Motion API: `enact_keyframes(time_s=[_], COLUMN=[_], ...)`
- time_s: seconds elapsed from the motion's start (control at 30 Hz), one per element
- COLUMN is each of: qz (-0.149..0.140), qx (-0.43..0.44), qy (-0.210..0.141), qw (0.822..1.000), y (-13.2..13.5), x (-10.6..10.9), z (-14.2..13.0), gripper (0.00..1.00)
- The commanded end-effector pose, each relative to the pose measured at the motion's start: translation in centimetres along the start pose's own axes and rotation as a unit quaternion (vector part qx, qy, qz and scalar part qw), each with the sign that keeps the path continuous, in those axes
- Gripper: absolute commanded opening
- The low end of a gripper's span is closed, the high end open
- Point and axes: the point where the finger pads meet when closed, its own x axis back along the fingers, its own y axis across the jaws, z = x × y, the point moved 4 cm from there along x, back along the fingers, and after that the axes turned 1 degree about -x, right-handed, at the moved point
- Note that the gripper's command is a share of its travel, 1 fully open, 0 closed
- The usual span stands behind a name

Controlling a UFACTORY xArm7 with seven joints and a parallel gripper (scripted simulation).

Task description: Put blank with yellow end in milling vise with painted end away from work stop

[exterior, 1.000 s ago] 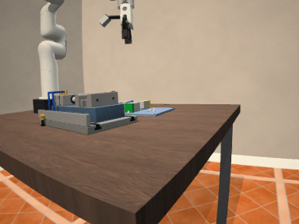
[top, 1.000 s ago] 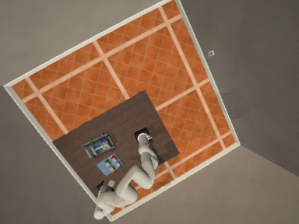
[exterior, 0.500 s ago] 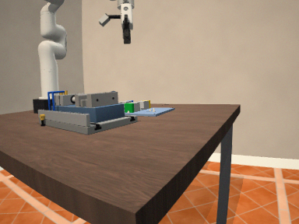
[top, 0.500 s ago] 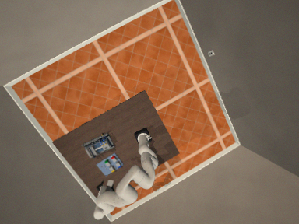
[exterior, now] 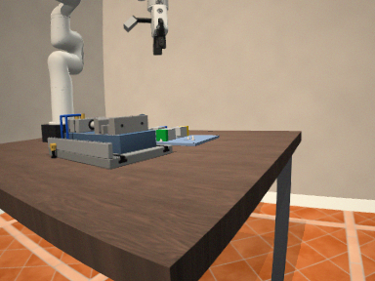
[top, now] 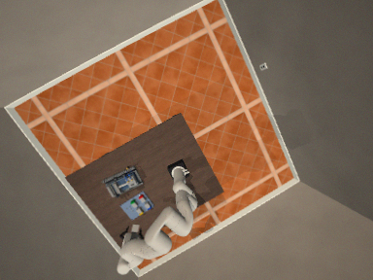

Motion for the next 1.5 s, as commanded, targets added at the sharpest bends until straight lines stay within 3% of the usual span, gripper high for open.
enact_keyframes(time_s=[0.0, 0.2, 0.5, 0.77, 1.07, 1.33, 1.47], qz=[0.0, 0.001, 0.001, 0.002, 0.001, 0.002, 0.002], qx=[0.047, 0.051, 0.154, 0.158, 0.259, 0.263, 0.307], qy=[-0.003, -0.002, -0.003, -0.002, -0.002, -0.002, -0.002], qw=[0.999, 0.999, 0.988, 0.987, 0.966, 0.965, 0.952], y=[-0.06, -0.05, -0.05, -0.04, -0.05, -0.04, -0.05], x=[0.19, 0.19, 0.19, 0.19, 0.19, 0.2, 0.19], z=[-0.06, -0.07, -0.07, -0.07, -0.07, -0.07, -0.07], gripper=[1.0, 1.0, 1.0, 1.0, 1.0, 1.0, 1.0])
